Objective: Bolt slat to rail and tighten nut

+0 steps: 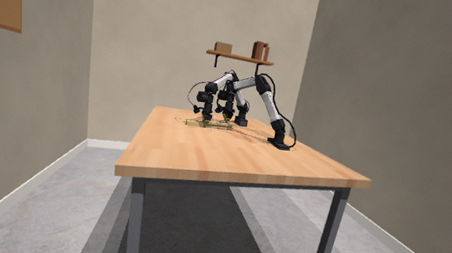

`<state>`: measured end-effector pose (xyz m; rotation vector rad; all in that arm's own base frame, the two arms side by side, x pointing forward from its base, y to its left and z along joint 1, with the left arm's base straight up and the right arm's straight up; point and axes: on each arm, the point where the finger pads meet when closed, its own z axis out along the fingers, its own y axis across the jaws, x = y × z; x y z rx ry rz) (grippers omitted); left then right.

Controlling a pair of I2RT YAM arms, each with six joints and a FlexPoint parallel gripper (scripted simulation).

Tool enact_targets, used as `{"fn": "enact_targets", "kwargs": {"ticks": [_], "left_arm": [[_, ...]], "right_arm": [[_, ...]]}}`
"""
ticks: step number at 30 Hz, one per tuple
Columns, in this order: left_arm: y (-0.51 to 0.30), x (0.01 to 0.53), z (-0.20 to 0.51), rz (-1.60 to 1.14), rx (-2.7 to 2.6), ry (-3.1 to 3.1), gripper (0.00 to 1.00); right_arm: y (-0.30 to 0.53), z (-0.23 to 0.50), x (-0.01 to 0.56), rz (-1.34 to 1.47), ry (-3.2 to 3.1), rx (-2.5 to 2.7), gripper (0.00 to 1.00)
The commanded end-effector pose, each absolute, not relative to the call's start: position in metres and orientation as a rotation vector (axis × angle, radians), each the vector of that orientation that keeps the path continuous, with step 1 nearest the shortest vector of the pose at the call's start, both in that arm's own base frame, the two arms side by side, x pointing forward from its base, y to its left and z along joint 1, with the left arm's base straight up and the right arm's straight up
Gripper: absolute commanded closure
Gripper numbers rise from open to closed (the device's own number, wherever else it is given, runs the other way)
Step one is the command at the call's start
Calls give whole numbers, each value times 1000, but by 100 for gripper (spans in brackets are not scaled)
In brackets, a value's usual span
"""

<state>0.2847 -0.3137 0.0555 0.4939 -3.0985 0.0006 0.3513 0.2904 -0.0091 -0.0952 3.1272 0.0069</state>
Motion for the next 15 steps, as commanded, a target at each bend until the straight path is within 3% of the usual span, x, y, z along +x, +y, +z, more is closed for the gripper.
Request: {"fn": "enact_targets", "kwargs": {"ticks": [1, 15], "left_arm": [[-314, 286, 59, 13, 496, -3104, 89], [-315, 287, 60, 18, 498, -3106, 89]], "right_arm": [[292, -4, 354, 23, 3115, -94, 33], [292, -4, 354, 23, 3115, -94, 33]]}}
